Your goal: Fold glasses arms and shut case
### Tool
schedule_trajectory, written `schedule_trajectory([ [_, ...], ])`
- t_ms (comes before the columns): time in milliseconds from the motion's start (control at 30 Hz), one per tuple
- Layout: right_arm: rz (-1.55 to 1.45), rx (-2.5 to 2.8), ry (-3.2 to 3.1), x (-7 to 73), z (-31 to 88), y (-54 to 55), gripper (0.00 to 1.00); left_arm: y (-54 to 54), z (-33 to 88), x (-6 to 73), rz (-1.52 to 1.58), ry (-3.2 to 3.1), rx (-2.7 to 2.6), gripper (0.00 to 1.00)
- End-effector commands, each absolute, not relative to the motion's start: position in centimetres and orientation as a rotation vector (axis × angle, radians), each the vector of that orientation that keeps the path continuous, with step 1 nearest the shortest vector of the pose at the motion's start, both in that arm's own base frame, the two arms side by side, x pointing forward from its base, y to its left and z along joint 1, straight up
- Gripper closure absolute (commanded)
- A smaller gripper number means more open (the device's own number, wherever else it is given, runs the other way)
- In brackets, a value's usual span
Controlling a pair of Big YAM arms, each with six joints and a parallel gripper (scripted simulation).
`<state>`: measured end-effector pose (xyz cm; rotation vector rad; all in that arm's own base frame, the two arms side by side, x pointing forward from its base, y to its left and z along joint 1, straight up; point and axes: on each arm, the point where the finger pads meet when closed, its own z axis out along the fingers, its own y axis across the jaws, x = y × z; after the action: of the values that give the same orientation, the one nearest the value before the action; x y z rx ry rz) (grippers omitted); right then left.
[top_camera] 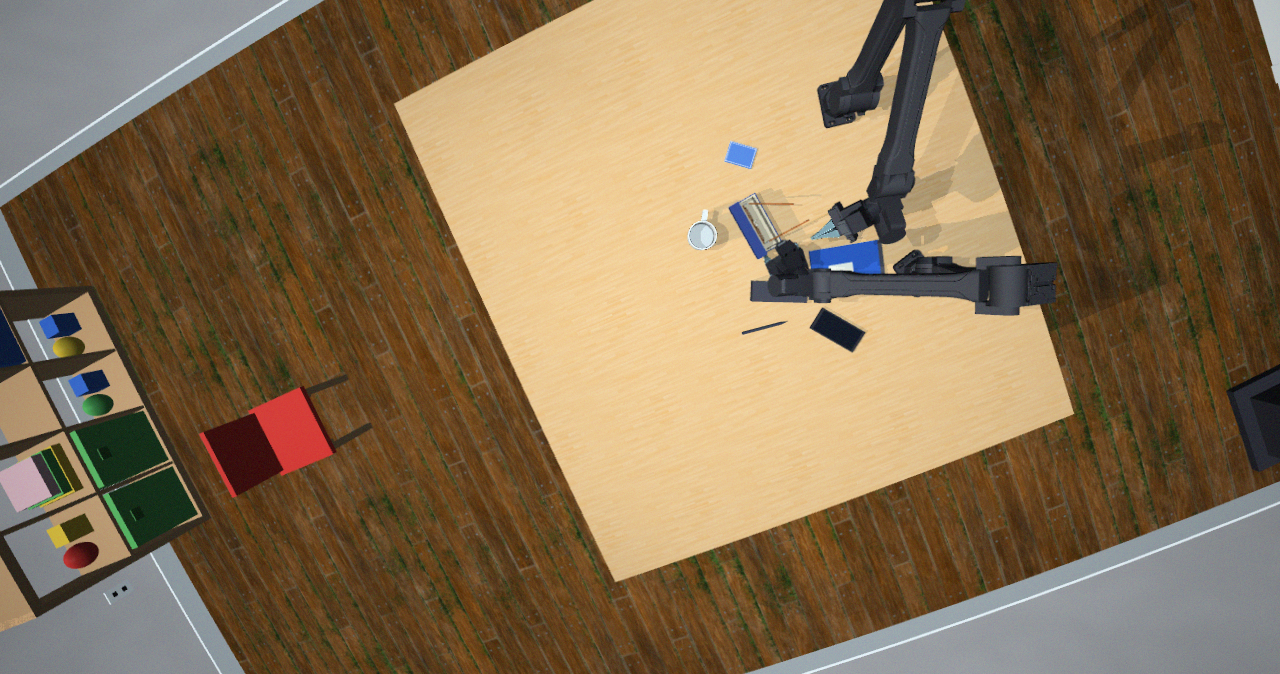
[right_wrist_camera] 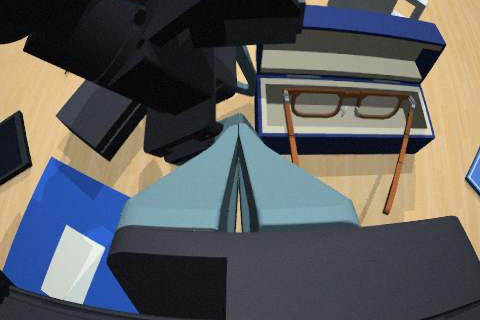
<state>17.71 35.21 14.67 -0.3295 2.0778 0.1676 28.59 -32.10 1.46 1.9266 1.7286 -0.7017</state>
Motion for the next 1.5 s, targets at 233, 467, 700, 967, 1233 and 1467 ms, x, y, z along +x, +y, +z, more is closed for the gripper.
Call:
schedule_trajectory([
  [233, 0.186, -0.311, 2.07, 18.4, 12.8, 35.2, 1.0, -33.7, 3.5, 31.7, -0.667, 1.688, 1.879, 0.43],
  [467, 0.179, -0.323, 2.072, 18.2, 12.1, 35.1, 1.0, -33.7, 3.5, 31.7, -0.667, 1.688, 1.879, 0.43],
  [700, 0.181, -0.321, 2.072, 18.2, 11.3, 35.1, 1.0, -33.7, 3.5, 31.7, -0.667, 1.688, 1.879, 0.43],
  [967, 0.182, -0.318, 2.072, 18.2, 9.9, 35.0, 1.0, -33.7, 3.5, 31.7, -0.667, 1.688, 1.879, 0.43],
  [1233, 0.181, -0.316, 2.073, 18.2, 8.9, 34.9, 1.0, -33.7, 3.5, 31.7, -0.667, 1.688, 1.879, 0.43],
  [1467, 0.188, -0.309, 2.072, 18.3, 7.9, 35.2, 1.0, -33.7, 3.5, 31.7, -0.667, 1.688, 1.879, 0.43],
])
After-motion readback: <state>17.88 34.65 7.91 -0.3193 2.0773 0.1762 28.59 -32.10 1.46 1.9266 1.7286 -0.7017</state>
